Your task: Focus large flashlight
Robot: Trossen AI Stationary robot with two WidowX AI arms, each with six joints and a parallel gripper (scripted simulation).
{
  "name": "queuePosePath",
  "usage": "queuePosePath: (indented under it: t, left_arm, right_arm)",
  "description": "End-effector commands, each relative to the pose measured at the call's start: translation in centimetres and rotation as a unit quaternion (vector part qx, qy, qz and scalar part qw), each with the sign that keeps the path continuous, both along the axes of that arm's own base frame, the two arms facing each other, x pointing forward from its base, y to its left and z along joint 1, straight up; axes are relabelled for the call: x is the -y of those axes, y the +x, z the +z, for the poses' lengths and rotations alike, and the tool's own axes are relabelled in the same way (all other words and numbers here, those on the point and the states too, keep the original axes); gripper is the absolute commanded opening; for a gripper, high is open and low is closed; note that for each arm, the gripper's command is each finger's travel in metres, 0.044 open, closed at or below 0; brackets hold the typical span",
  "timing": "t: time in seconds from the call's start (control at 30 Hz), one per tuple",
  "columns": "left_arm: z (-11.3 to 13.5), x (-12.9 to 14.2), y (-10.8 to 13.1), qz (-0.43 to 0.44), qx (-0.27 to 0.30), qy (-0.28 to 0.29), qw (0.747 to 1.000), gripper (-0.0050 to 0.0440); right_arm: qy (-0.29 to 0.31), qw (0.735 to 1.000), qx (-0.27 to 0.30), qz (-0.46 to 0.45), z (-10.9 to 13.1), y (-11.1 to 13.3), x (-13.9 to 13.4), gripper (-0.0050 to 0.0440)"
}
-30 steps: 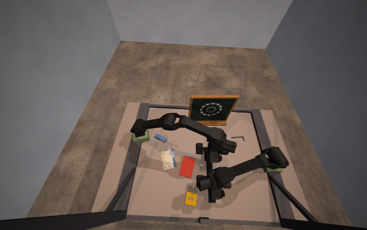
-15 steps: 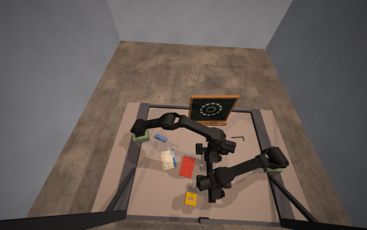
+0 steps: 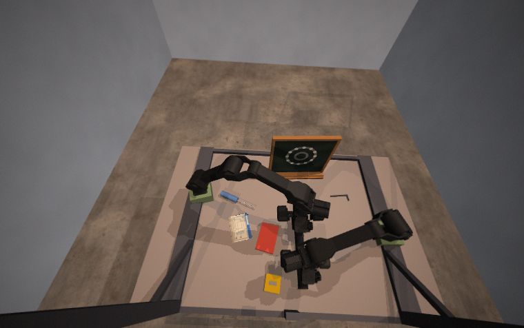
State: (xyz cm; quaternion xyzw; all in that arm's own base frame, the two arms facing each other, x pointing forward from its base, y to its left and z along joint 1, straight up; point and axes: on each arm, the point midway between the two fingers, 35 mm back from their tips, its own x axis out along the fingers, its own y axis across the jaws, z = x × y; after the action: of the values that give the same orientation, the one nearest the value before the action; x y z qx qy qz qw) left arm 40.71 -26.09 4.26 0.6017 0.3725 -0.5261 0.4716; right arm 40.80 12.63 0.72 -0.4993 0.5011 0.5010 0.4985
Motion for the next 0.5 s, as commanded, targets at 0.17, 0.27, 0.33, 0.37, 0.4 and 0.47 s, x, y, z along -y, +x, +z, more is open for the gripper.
queuePosePath:
  t: [0.17,0.27,0.33,0.37,0.4,0.47]
  left_arm:
    - [1.4,-0.1,-0.6,0.002,0.054,-0.019,0.998,0.044]
    - [1.3,-0.2,-0.9,0.002,0.067,-0.023,0.997,0.044]
    - [1.3,-0.3,-1.1,0.002,0.072,-0.024,0.997,0.044]
    - [1.3,-0.3,-1.1,0.002,0.072,-0.024,0.997,0.044]
    - [1.2,-0.4,-1.3,0.003,0.076,-0.025,0.997,0.044]
    - [1.0,-0.6,-1.5,0.003,0.084,-0.028,0.996,0.044]
  right_arm:
    - [0.008,1.0,0.019,0.001,1.6,0.5,-0.2,0.013]
    - [0.008,1.0,0.019,0.001,1.6,0.5,-0.2,0.013]
    - [0.008,1.0,0.019,0.001,1.6,0.5,-0.2,0.013]
    - [0.008,1.0,0.019,0.001,1.6,0.5,-0.2,0.013]
    - [0.008,1.0,0.019,0.001,1.6,0.5,-0.2,0.013]
    - [0.008,1.0,0.019,0.001,1.6,0.5,-0.2,0.013]
